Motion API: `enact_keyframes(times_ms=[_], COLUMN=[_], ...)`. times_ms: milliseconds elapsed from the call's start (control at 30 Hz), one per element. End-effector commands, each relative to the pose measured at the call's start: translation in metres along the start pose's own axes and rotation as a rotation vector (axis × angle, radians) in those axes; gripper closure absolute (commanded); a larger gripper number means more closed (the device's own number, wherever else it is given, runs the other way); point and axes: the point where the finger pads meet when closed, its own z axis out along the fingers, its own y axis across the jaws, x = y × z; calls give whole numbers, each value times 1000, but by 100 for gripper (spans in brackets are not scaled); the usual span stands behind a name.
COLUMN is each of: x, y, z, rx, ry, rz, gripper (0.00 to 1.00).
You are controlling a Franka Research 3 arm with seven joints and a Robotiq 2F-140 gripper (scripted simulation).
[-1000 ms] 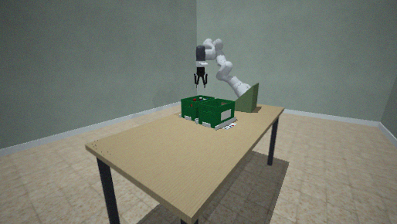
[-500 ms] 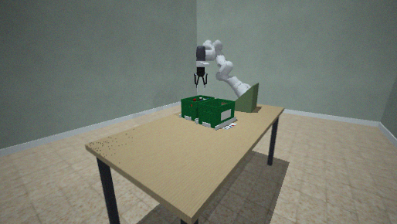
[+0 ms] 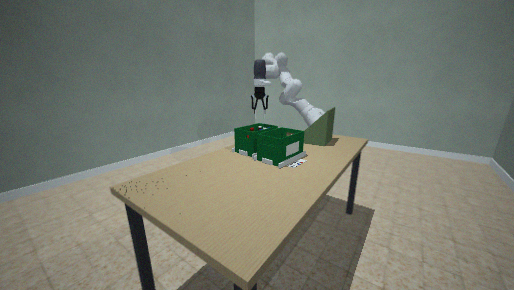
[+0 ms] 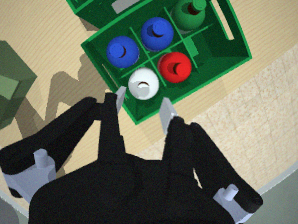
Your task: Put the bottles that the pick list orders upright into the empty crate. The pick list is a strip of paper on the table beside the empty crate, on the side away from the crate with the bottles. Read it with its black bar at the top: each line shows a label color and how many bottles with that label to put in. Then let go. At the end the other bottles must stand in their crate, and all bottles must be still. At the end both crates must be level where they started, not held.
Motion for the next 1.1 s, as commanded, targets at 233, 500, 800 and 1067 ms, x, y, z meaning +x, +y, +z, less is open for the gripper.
enact_keyframes(times_ms=[233, 500, 800, 1067], x=[-1, -1, -1, -1], y=[0, 0, 0, 0], z=[6, 14, 26, 34], rx=[-2, -2, -2, -2], ry=[-2, -2, -2, -2], rz=[-32, -32, -32, -32], gripper=[62, 62, 62, 62])
